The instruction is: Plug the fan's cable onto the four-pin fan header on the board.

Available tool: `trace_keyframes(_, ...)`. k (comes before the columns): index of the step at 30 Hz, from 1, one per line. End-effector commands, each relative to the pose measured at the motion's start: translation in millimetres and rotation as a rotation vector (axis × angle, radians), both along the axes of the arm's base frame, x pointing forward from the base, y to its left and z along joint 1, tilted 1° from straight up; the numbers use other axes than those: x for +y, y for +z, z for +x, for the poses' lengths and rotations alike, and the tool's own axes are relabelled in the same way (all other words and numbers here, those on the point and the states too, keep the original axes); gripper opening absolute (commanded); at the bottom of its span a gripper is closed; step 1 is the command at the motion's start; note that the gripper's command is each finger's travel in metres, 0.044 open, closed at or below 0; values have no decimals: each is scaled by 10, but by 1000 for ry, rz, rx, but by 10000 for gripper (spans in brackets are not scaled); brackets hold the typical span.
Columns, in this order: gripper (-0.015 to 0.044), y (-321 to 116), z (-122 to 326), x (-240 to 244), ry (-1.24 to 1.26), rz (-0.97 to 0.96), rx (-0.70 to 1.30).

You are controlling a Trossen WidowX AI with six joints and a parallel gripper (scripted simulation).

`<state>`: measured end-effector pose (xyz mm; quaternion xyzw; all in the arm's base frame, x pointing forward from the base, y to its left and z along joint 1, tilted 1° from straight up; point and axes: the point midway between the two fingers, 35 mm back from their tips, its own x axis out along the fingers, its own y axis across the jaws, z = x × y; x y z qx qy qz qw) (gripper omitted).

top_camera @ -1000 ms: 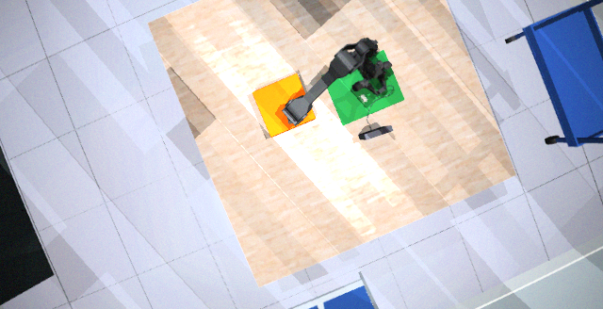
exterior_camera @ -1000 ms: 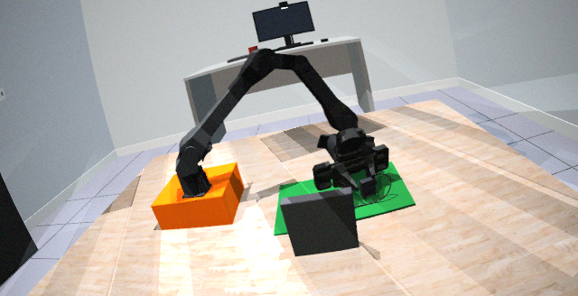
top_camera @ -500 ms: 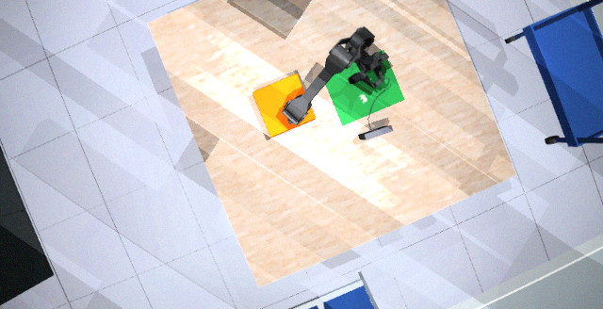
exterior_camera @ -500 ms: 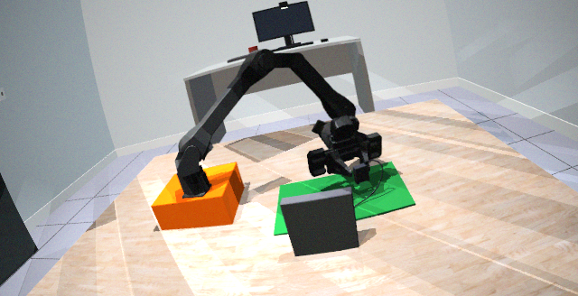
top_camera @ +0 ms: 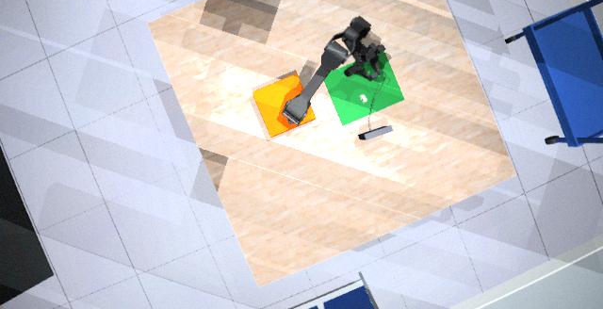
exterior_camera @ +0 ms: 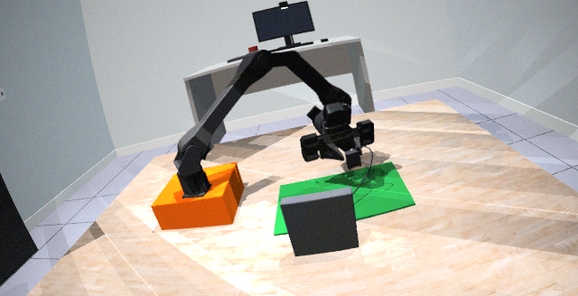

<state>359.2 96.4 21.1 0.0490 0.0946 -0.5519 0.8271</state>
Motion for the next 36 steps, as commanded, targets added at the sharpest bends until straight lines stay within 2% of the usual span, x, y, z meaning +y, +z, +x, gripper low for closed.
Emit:
trace_keyframes(1, 205, 32, -20, -16, -30, 17, 12)
trace_keyframes(19, 205, -60, -171, -368, -271, 320, 292)
trace_keyframes(36, 205, -92, -152, -429, -266, 723, 505)
